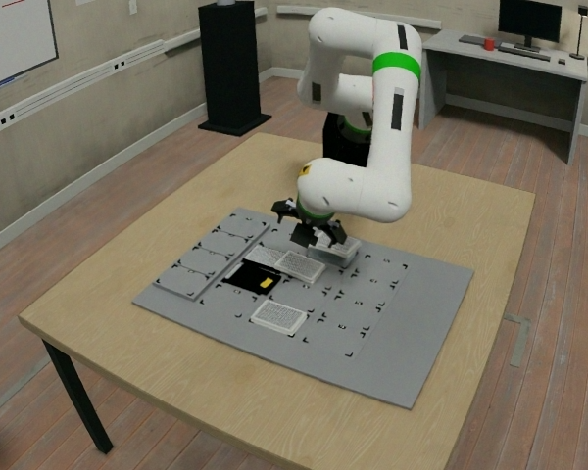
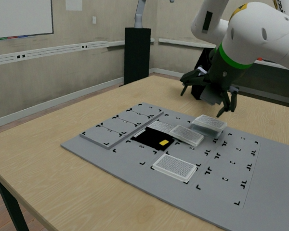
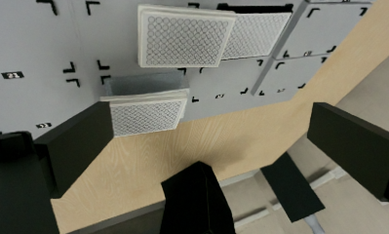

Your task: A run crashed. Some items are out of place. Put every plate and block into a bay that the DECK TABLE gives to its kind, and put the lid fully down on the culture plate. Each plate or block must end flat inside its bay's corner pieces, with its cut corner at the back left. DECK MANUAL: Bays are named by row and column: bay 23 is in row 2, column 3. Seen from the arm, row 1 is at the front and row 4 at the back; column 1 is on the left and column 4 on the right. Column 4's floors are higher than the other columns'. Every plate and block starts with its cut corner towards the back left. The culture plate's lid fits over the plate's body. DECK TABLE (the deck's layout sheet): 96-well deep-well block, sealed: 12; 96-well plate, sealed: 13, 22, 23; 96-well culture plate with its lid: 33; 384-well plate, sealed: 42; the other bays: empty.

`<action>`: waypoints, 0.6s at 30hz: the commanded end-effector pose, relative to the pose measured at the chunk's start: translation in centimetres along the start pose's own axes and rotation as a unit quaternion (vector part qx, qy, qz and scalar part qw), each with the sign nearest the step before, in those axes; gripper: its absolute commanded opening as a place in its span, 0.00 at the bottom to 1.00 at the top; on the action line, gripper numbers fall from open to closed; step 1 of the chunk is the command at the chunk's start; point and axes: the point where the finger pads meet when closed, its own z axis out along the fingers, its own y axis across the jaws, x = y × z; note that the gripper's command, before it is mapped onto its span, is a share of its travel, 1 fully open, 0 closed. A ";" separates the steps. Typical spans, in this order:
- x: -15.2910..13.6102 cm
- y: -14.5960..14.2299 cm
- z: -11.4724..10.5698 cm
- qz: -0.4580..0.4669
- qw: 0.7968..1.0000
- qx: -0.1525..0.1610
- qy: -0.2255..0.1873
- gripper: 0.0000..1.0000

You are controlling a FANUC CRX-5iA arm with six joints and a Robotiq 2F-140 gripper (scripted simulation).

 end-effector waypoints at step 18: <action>0.0 0.1 0.4 0.015 1.000 0.008 0.003 0.70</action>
